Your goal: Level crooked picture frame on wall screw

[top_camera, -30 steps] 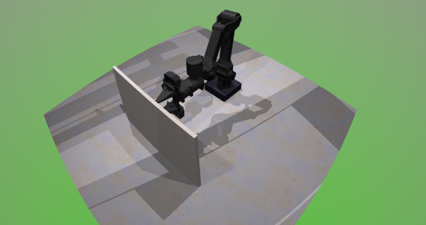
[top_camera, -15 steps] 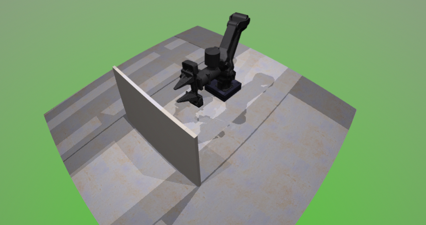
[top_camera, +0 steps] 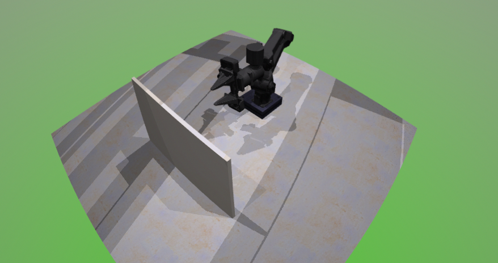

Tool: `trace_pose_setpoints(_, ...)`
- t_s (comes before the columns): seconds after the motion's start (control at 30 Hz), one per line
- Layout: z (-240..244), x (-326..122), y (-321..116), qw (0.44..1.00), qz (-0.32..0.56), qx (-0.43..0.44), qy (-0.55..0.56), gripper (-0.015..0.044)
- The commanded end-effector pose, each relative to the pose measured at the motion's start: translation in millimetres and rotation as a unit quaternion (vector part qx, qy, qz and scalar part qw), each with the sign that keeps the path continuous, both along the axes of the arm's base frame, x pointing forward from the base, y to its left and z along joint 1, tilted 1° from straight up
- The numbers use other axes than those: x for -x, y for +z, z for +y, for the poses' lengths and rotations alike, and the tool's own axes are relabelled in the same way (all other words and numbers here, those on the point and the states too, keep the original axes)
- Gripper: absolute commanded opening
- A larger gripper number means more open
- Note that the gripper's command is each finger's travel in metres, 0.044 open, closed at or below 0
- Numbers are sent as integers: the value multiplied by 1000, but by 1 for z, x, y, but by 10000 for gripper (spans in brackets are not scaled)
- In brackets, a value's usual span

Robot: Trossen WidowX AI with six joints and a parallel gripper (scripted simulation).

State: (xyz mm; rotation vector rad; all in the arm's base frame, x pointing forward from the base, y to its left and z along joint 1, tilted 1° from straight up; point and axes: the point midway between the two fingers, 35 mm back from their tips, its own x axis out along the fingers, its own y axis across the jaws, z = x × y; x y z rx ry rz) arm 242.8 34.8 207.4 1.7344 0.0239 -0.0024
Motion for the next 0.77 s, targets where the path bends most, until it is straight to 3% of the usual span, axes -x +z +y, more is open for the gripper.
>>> trace_pose_setpoints(0.0, -8, 28, 11, 1000, -3, -6, -1, 260)
trace_pose_setpoints(0.17, -15, 48, 10, 1000, -2, -7, -2, 260)
trace_pose_setpoints(0.73, -14, 48, 10, 1000, -8, -15, -12, 260)
